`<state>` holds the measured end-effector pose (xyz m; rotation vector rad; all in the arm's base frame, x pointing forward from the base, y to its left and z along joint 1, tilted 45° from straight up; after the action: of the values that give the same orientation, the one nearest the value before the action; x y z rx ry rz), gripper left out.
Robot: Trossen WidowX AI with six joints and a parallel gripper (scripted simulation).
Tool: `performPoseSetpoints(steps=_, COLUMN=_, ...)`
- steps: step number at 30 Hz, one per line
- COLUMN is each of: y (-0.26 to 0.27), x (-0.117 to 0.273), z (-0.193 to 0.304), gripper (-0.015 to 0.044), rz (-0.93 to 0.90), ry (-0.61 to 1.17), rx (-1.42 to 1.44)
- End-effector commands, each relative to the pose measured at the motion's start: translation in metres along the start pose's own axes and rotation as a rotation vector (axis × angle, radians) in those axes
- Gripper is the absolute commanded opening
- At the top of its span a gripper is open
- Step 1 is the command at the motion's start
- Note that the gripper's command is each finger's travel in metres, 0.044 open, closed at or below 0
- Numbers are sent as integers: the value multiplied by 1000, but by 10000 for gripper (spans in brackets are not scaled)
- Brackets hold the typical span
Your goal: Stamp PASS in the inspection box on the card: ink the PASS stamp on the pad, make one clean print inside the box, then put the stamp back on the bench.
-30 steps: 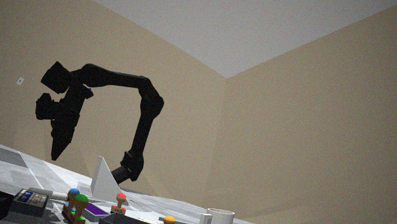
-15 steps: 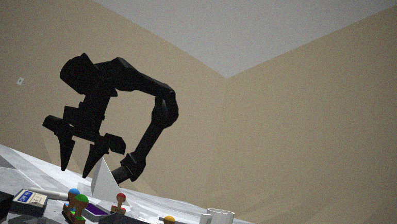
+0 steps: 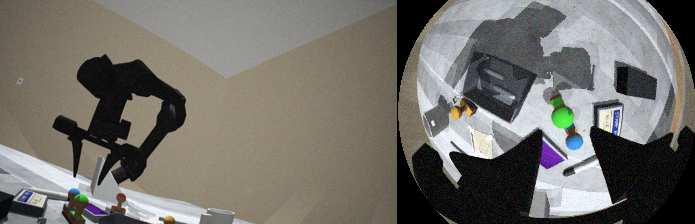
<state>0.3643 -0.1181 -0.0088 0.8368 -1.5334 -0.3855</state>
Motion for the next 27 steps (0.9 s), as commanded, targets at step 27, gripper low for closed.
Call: performPoseSetpoints(steps=27, y=-1, x=-47, z=-1, gripper=228, rz=2, ry=2, rx=10)
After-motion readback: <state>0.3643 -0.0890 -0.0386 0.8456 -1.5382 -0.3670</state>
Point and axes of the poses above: the point midway between the two fingers, 35 mm back from their tips, its own x axis back along the fingers, its own y axis across the jaws, z = x × y, the point moved 5 cm from there along x, back along the fingers, and after that the axes turned 12 degrees about x, right-handed, at the moved point
